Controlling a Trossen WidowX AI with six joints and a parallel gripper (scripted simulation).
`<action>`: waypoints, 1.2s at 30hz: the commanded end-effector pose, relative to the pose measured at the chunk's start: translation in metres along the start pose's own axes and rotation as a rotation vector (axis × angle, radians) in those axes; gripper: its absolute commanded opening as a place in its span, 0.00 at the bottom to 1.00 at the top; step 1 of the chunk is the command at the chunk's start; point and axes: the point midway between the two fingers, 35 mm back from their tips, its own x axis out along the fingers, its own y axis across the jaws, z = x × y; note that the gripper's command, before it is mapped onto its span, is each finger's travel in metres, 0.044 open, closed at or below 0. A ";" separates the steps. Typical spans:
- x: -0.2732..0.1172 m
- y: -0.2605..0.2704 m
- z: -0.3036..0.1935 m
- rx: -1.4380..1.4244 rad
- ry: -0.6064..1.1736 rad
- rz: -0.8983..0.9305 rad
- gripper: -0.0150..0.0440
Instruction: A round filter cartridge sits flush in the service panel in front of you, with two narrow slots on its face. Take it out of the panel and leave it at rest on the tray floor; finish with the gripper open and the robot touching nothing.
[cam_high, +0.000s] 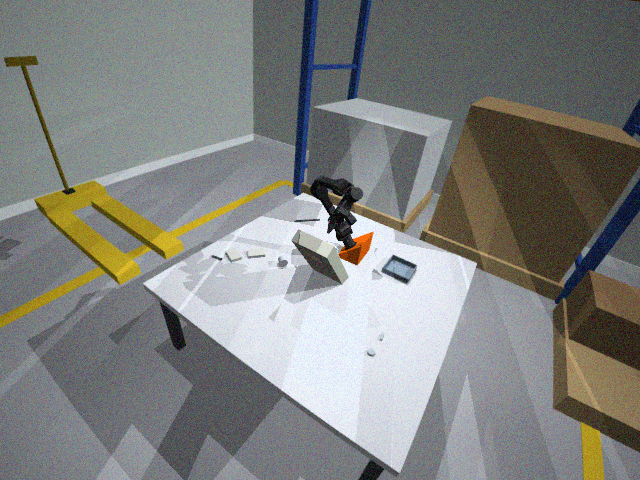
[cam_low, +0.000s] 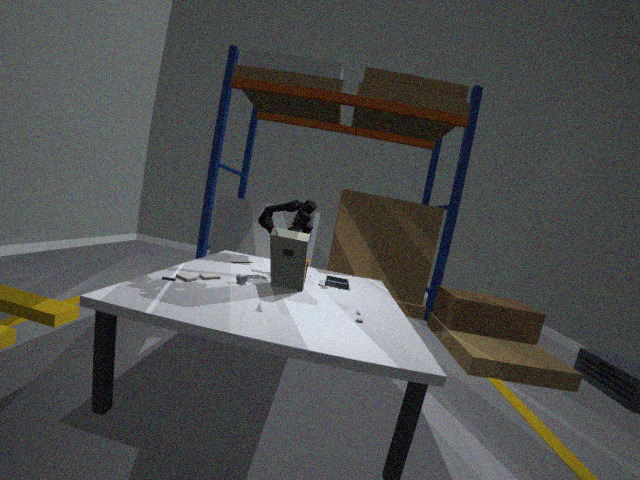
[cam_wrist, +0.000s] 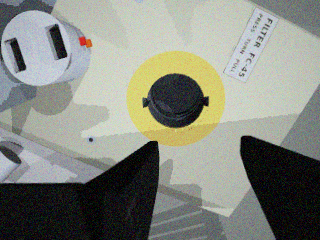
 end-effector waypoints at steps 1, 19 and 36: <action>-0.017 -0.022 -0.010 0.013 0.001 -0.010 0.75; -0.012 0.010 0.013 1.023 -0.013 0.207 0.77; 0.002 0.068 0.040 2.015 0.267 0.436 0.77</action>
